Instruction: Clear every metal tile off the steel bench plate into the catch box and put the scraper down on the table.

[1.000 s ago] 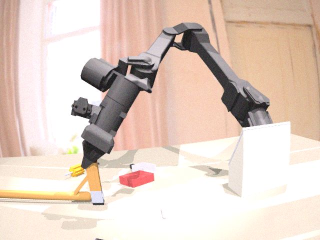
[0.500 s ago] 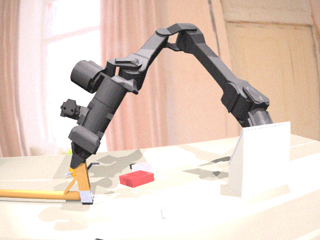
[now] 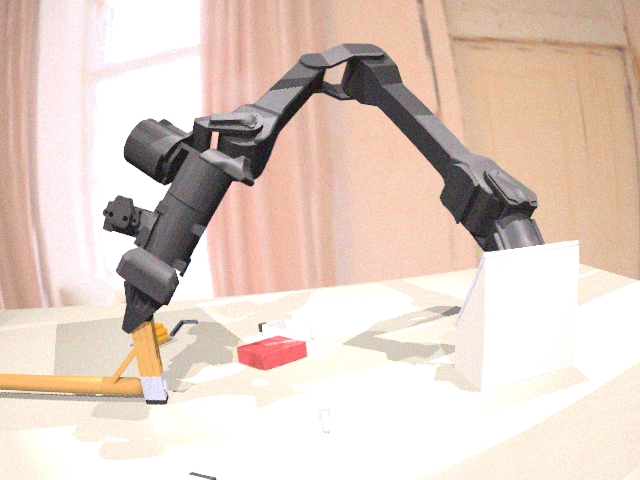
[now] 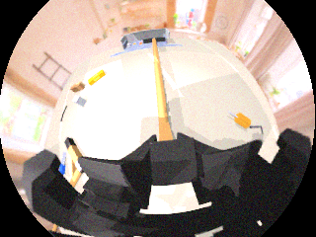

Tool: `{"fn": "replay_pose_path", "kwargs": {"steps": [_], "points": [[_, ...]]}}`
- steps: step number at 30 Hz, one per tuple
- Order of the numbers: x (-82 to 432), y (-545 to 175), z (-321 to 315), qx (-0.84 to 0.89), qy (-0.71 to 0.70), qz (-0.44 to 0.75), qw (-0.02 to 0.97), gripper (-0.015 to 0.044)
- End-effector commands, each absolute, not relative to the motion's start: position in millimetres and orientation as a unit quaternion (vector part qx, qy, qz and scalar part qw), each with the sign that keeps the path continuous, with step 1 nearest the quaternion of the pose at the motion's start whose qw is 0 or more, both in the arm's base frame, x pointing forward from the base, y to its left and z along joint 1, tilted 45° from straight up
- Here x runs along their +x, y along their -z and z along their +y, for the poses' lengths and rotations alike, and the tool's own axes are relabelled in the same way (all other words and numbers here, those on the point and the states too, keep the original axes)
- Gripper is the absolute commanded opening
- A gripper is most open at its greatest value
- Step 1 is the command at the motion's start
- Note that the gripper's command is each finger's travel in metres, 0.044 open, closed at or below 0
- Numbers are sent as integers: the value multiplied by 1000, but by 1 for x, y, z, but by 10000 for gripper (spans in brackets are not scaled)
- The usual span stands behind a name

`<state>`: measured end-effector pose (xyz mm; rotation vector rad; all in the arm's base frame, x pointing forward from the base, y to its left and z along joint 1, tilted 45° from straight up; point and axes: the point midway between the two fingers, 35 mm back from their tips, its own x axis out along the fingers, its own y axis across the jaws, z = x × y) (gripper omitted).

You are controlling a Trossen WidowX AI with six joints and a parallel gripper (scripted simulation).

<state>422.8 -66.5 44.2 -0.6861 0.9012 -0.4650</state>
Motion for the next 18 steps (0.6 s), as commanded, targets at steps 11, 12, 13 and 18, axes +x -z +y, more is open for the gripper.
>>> {"fn": "replay_pose_path", "kwargs": {"steps": [11,12,13,18], "points": [[450,-48,-65,-323,215,418,822,0],[451,-48,-65,-323,215,418,822,0],[453,-48,-65,-322,215,418,822,0],[461,-49,-65,-322,215,418,822,0]]}}
